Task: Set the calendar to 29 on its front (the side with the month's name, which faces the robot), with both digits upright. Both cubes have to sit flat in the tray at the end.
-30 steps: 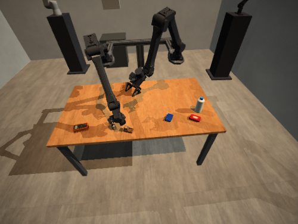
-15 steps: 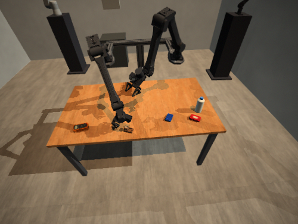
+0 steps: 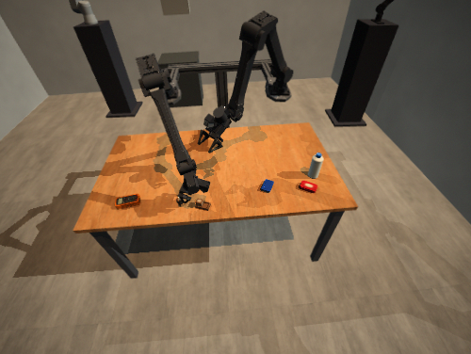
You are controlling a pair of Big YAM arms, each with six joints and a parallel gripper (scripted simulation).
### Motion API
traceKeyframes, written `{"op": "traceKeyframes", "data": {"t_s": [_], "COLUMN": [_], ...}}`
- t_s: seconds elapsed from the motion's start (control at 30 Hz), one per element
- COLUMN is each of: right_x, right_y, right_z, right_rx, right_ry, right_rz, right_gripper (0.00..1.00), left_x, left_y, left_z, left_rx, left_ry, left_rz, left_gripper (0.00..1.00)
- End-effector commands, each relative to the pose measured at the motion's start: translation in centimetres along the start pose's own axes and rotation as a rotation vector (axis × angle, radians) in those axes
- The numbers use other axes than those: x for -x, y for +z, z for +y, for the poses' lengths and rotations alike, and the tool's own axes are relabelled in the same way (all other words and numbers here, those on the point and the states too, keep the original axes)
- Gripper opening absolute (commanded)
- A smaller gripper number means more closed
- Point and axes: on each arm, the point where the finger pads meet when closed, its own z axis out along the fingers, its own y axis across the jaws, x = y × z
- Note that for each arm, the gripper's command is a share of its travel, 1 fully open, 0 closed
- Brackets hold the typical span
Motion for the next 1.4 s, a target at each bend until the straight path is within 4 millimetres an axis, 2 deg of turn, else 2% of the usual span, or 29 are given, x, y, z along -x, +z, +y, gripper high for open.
{"op": "traceKeyframes", "data": {"t_s": [0.0,0.07,0.13,0.2,0.63,0.7,0.73,0.87,1.2,1.27,1.3,1.37], "right_x": [-0.6,-0.7,-0.7,-1.1,-3.1,-3.1,-2.4,-4.0,-5.3,-5.3,-4.7,-5.1], "right_y": [0.5,-0.1,-0.1,-0.8,0.1,0.1,-0.3,0.4,0.9,0.9,0.6,0.8], "right_z": [-0.9,-1.5,-1.5,-2.1,-2.0,-2.0,-2.5,-2.0,-2.0,-2.0,-2.1,-1.8], "right_rx": [-0.008,-0.017,-0.017,-0.021,0.054,0.054,0.048,0.096,0.186,0.186,0.189,0.222], "right_ry": [0.059,0.147,0.147,0.272,0.875,0.875,0.911,1.125,1.543,1.543,1.578,1.684], "right_rz": [-0.001,-0.016,-0.016,-0.036,-0.117,-0.117,-0.131,-0.143,-0.175,-0.175,-0.183,-0.184], "right_gripper": [1.0,1.0,1.0,1.0,1.0,1.0,1.0,1.0,1.0,1.0,1.0,1.0], "left_x": [1.3,1.3,1.3,1.3,1.3,1.3,1.3,1.3,1.3,1.3,1.3,1.3], "left_y": [0.5,0.5,0.5,0.5,0.5,0.5,0.5,0.5,0.5,0.5,0.5,0.5], "left_z": [0.1,0.1,0.1,0.1,0.1,0.1,0.1,0.1,0.1,0.1,0.1,0.1], "left_rx": [0.001,0.001,0.001,0.001,0.001,0.001,0.001,0.001,0.001,0.001,0.001,0.001], "left_ry": [0.006,0.006,0.006,0.006,0.006,0.006,0.006,0.006,0.006,0.006,0.006,0.006], "left_rz": [-0.023,-0.023,-0.023,-0.023,-0.023,-0.023,-0.023,-0.023,-0.023,-0.023,-0.023,-0.023], "left_gripper": [1.0,1.0,1.0,1.0,1.0,1.0,1.0,1.0,1.0,1.0,1.0,1.0]}}
